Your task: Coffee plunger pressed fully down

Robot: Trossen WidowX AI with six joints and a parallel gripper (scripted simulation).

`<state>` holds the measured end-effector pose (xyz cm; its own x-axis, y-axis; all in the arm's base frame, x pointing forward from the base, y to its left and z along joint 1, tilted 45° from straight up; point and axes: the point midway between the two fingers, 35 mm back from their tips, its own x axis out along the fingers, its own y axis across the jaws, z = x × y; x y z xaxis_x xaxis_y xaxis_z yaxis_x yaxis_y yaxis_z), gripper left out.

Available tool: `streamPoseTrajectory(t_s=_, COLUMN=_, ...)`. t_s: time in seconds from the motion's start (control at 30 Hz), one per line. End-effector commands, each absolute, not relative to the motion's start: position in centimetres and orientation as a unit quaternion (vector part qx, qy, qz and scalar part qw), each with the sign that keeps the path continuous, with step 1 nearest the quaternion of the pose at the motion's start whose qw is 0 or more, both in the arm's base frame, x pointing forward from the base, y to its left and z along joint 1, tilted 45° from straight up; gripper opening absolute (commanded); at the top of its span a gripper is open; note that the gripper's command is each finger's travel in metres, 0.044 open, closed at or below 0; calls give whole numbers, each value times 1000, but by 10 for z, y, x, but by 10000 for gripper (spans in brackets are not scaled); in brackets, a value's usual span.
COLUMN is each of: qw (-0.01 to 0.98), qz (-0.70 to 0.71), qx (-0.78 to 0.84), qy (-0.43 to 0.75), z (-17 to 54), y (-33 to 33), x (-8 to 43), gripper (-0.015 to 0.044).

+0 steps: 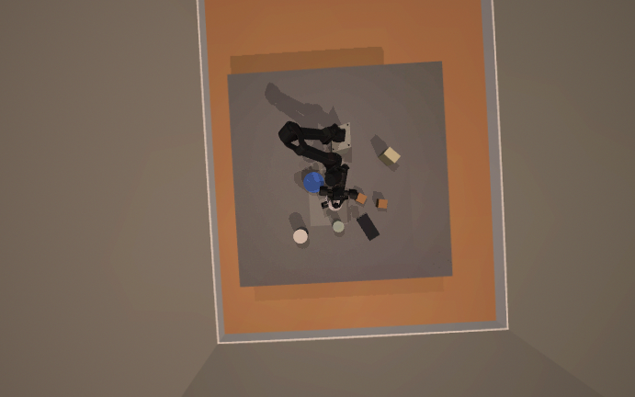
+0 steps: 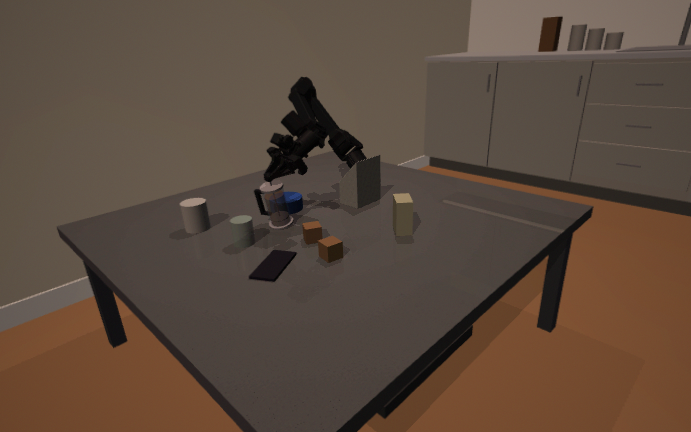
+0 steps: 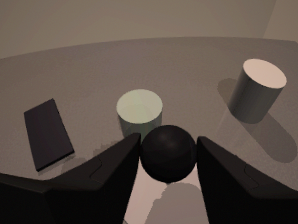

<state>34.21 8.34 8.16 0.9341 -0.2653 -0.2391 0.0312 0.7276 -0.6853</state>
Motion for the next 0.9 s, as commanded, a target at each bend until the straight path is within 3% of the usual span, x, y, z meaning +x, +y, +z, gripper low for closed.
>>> streamPoseTrajectory(t_s=0.0, qw=915, qz=-81, qx=-360, qy=163, z=82, y=83, x=342, gripper=124)
streamPoseTrajectory(t_s=0.03, qw=915, qz=-81, qx=-360, qy=163, z=82, y=83, x=342, gripper=124)
streamPoseTrajectory(t_s=0.43, qw=915, qz=-81, qx=-360, qy=163, z=82, y=83, x=342, gripper=439)
streamPoseTrajectory(t_s=0.87, qw=912, qz=-80, qx=-364, qy=172, z=135, y=125, x=306, gripper=440)
